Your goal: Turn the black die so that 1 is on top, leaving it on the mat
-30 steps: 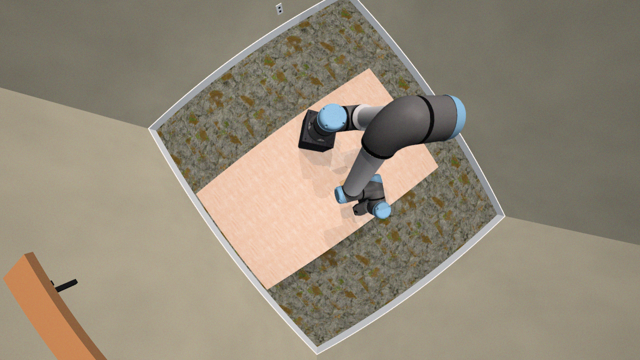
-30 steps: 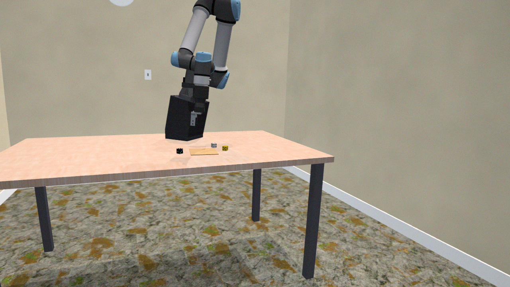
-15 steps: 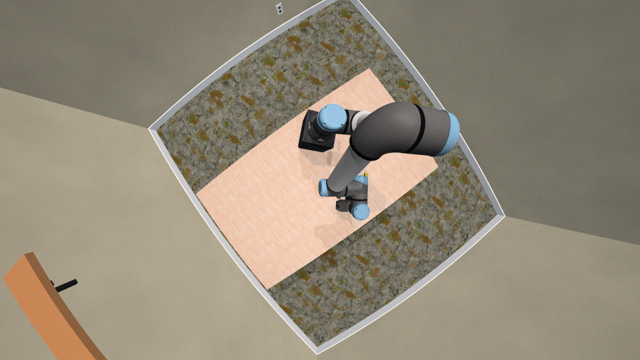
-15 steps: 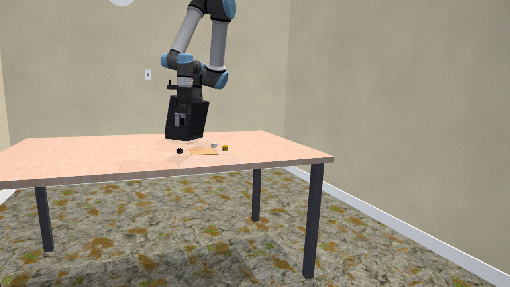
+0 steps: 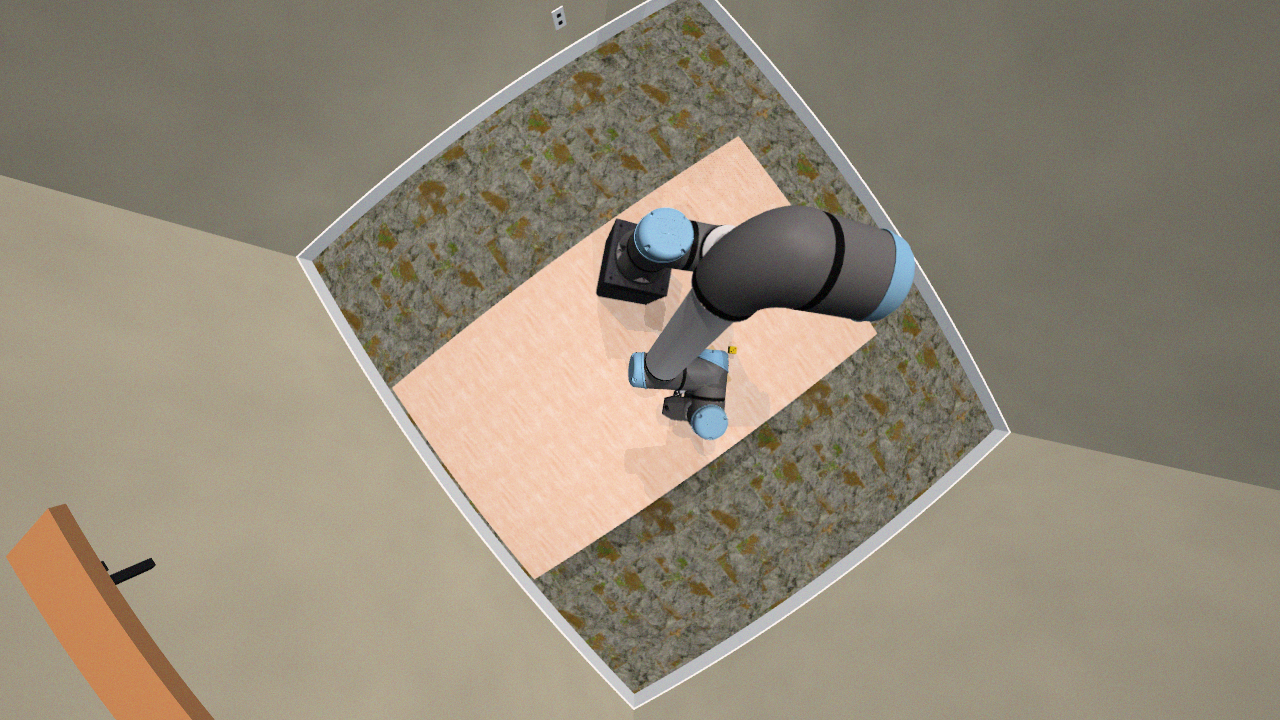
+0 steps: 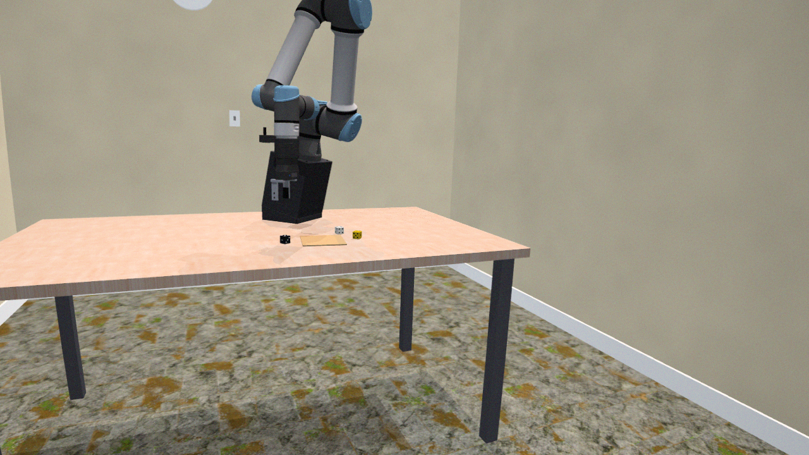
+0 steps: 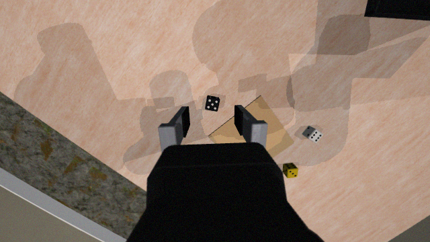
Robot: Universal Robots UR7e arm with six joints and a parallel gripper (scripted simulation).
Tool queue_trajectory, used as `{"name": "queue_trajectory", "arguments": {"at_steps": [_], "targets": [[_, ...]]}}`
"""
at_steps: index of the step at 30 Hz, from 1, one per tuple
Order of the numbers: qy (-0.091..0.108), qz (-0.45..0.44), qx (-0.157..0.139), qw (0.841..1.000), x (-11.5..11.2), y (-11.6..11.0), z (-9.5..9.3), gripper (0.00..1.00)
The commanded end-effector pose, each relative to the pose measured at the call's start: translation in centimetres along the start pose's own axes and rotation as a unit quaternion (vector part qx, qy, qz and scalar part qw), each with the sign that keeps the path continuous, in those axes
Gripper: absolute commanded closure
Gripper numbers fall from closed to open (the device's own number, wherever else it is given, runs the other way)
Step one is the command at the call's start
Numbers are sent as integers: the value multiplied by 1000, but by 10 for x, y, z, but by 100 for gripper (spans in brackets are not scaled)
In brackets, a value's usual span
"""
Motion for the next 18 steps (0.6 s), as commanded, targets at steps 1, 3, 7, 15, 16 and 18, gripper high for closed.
{"name": "queue_trajectory", "arguments": {"at_steps": [1,3,7,15,16,18], "targets": [[1,-1,0,1000,0,0,0,0],[1,-1,0,1000,0,0,0,0],[1,-1,0,1000,0,0,0,0],[1,-1,0,1000,0,0,0,0],[1,-1,0,1000,0,0,0,0],[1,-1,0,1000,0,0,-2,0]]}}
Point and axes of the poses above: the point where the finger pads meet when closed, its own z axis back along the fingers, its own x axis across the jaws, y = z × x, the point moved 4 cm from there along z, back along the fingers, and after that the axes turned 5 degrees about -z, right-handed, at the moved point
